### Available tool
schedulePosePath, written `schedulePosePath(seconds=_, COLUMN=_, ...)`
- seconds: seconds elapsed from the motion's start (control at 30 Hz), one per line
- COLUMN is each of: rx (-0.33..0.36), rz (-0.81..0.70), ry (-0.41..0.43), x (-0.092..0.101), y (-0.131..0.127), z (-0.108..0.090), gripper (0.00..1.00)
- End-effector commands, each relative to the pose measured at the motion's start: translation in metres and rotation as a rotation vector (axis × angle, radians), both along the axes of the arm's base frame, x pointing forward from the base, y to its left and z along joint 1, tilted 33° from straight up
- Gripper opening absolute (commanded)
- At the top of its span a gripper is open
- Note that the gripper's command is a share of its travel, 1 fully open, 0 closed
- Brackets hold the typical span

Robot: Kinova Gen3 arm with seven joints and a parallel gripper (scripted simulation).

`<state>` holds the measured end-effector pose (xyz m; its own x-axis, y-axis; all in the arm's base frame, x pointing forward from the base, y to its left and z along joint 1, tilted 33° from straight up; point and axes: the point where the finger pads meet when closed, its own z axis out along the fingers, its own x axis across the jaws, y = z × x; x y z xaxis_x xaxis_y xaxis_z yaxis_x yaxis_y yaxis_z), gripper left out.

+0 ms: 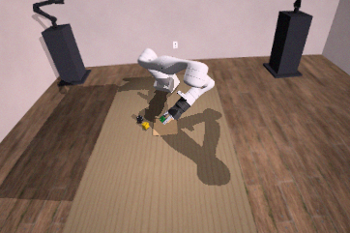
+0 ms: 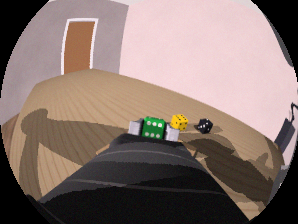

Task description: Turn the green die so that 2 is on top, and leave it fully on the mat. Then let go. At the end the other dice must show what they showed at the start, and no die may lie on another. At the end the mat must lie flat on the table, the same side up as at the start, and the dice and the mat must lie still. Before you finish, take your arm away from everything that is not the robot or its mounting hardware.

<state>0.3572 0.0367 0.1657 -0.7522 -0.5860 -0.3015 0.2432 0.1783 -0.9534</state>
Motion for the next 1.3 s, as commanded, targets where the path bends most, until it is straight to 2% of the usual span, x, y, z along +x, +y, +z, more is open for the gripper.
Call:
schedulePosePath(seconds=0.0, rx=-0.01, rz=-0.006, ry=0.007, x=0.0017, y=-0.0039, z=-0.0082, gripper=0.57)
schedulePosePath(seconds=0.3, rx=-0.01, rz=-0.006, ry=0.007, x=0.0061, y=-0.0061, z=-0.0158, gripper=0.57)
schedulePosePath(seconds=1.27, rx=-0.01, rz=-0.006, ry=0.007, x=0.0063, y=-0.0062, z=-0.0161, gripper=0.57)
